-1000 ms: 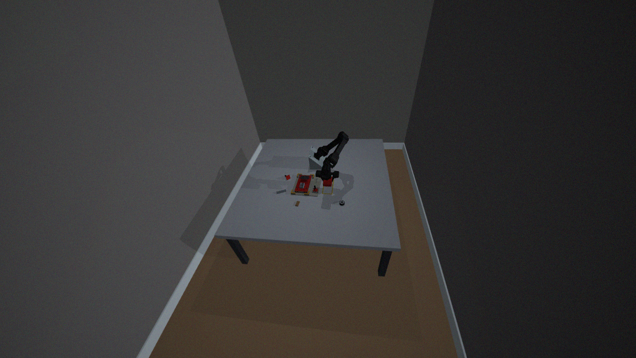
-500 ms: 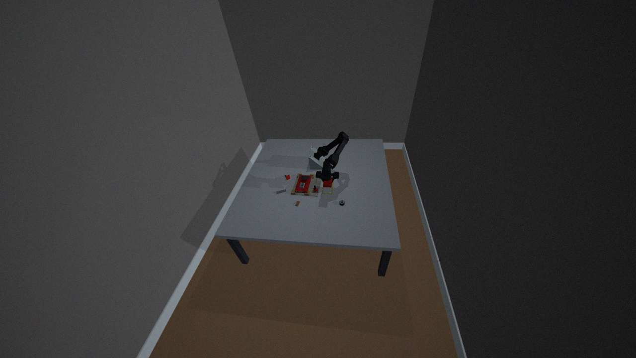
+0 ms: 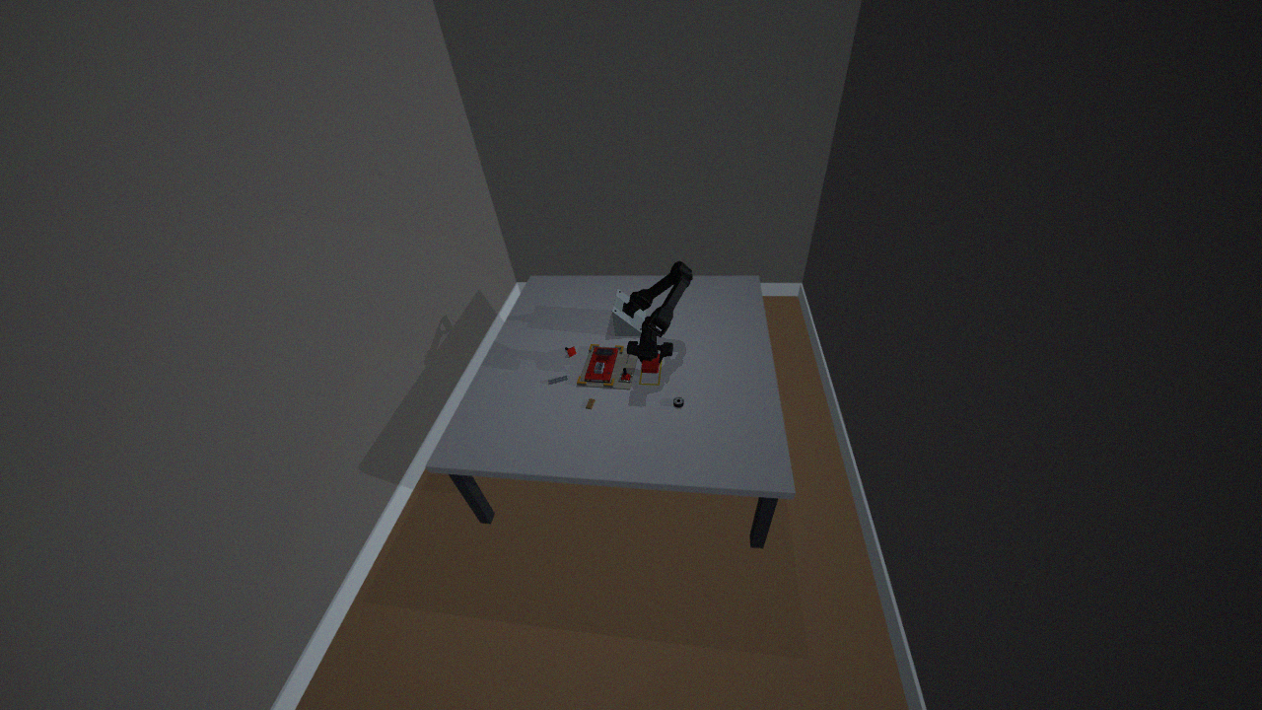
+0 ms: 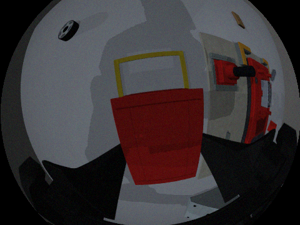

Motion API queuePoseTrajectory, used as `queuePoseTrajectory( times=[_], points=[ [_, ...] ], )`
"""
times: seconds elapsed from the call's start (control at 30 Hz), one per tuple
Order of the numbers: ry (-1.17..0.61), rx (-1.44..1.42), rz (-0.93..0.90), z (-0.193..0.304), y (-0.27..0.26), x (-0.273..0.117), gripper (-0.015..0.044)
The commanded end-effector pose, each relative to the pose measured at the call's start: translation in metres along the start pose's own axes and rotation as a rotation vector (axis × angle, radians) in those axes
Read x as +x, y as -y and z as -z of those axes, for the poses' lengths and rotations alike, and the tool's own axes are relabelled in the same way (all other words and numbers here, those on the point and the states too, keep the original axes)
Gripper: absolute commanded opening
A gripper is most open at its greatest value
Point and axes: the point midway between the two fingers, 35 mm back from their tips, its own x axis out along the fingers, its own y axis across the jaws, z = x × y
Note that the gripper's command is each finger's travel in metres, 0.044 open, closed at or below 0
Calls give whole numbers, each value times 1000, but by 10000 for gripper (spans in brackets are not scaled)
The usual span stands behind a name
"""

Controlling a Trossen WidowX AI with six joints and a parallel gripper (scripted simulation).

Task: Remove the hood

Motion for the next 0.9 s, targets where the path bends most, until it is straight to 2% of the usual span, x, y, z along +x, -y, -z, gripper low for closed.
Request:
queuePoseTrajectory(
  times=[0.0,0.87],
  points=[
    [-2,6,-4,1,0,4,0],
    [-1,6,-4,1,0,14,0]
  ],
)
